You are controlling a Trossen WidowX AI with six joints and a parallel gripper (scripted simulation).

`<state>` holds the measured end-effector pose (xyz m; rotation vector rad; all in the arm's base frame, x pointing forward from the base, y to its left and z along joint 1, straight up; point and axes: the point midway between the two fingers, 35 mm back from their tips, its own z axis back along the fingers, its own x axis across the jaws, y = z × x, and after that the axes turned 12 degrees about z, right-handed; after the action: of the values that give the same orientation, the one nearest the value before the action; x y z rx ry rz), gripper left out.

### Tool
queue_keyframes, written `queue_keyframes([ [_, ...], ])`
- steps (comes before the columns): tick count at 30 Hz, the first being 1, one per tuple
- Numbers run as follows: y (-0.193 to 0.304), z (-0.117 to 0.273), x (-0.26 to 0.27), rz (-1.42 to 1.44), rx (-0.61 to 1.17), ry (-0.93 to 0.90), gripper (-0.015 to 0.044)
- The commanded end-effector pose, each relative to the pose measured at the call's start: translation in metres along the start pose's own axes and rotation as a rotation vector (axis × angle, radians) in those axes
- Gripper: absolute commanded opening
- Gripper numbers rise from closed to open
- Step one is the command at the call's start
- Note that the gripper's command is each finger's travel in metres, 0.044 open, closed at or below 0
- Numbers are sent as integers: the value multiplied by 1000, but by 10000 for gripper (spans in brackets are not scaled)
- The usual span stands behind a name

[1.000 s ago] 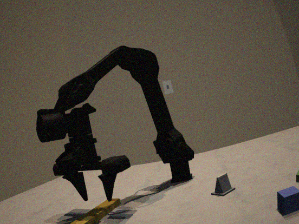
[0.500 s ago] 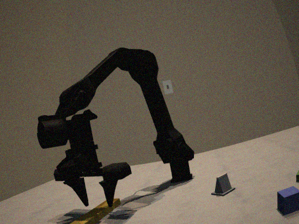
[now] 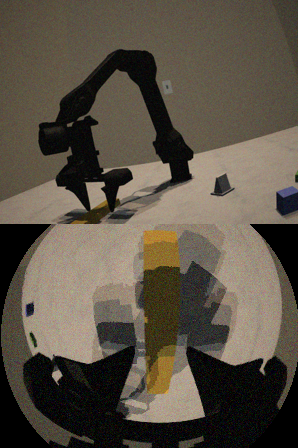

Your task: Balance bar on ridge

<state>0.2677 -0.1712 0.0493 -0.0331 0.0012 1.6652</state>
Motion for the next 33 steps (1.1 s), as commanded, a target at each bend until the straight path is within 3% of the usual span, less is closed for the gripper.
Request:
queue_keyframes([
  [1, 0, -1, 1, 3, -2, -6, 315],
  [7, 0, -1, 1, 3, -2, -6, 315],
  [14, 0, -1, 0, 0, 1, -1, 131],
  [21, 0, -1, 0, 0, 1, -1, 85],
  [24, 0, 3, 0, 0, 1, -1, 6],
  [33, -3, 26, -2, 1, 0, -2, 0],
])
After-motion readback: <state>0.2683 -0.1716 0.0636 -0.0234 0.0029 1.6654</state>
